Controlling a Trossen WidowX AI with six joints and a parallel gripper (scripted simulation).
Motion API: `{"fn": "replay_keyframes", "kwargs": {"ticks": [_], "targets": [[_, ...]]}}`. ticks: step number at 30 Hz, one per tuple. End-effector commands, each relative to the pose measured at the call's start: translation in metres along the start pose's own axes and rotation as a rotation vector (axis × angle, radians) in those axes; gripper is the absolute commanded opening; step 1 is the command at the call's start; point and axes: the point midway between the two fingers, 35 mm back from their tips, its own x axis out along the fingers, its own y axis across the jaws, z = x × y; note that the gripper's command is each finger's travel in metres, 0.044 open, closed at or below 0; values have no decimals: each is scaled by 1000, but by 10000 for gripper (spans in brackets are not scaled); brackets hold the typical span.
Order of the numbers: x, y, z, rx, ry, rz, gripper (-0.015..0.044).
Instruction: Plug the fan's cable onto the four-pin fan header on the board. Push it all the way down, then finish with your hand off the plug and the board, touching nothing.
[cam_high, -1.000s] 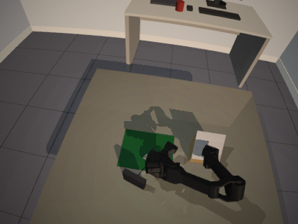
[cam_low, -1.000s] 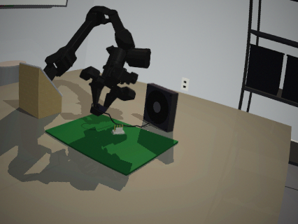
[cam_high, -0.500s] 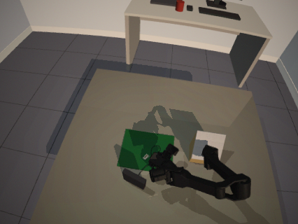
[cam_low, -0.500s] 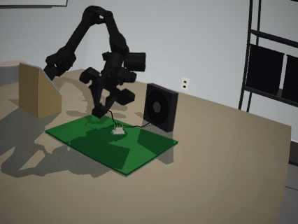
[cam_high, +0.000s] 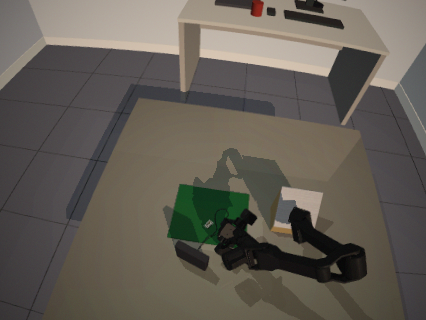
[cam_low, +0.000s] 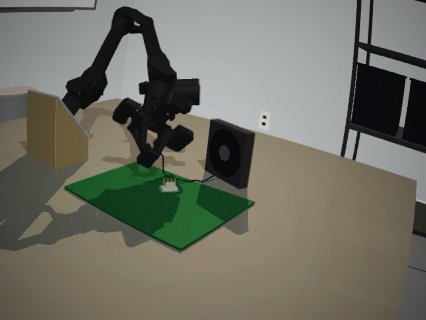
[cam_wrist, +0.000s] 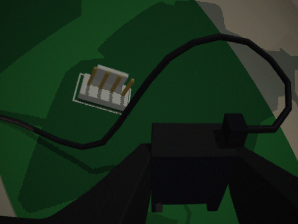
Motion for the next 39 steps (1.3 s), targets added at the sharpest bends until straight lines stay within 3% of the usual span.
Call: {"fn": "replay_keyframes", "kwargs": {"ticks": [1,39], "targets": [[-2,-1,-1,25,-54,5,0],[-42,4,2,385,-493,277,0]]}}
